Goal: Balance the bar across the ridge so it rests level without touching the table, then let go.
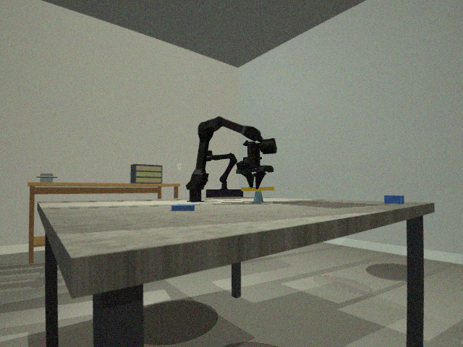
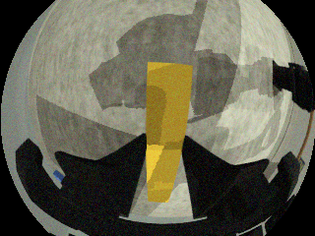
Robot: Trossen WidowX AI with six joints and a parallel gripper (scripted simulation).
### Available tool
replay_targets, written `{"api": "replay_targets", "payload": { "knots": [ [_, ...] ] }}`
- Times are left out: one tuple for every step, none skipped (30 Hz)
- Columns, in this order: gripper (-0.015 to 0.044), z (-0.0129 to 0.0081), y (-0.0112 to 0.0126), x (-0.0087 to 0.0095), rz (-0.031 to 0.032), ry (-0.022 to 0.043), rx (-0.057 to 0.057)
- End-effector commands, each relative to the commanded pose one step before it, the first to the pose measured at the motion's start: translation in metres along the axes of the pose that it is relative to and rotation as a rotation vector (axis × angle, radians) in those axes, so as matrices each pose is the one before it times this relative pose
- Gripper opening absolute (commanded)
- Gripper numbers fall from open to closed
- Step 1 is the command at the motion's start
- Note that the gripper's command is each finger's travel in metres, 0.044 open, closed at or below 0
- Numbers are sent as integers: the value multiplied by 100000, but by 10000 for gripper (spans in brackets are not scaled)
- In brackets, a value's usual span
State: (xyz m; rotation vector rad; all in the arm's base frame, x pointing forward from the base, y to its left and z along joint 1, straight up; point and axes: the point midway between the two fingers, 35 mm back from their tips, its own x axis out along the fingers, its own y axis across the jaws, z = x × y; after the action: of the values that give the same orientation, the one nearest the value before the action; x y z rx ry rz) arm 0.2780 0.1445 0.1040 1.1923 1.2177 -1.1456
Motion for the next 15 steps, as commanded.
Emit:
{"api": "replay_targets", "payload": {
  "knots": [
    [0,-1,-2,5,-13,-6,-5],
    [0,0,0,0,0,0,0],
    [0,0,0,0,0,0,0],
    [0,0,0,0,0,0,0],
    [0,0,0,0,0,0,0],
    [0,0,0,0,0,0,0],
    [26,0,0,0,0,0,0],
    [52,0,0,0,0,0,0],
    [79,0,0,0,0,0,0],
    [105,0,0,0,0,0,0],
    [131,0,0,0,0,0,0],
    [157,0,0,0,0,0,0],
    [167,0,0,0,0,0,0],
    [167,0,0,0,0,0,0],
    [167,0,0,0,0,0,0]
  ]
}}
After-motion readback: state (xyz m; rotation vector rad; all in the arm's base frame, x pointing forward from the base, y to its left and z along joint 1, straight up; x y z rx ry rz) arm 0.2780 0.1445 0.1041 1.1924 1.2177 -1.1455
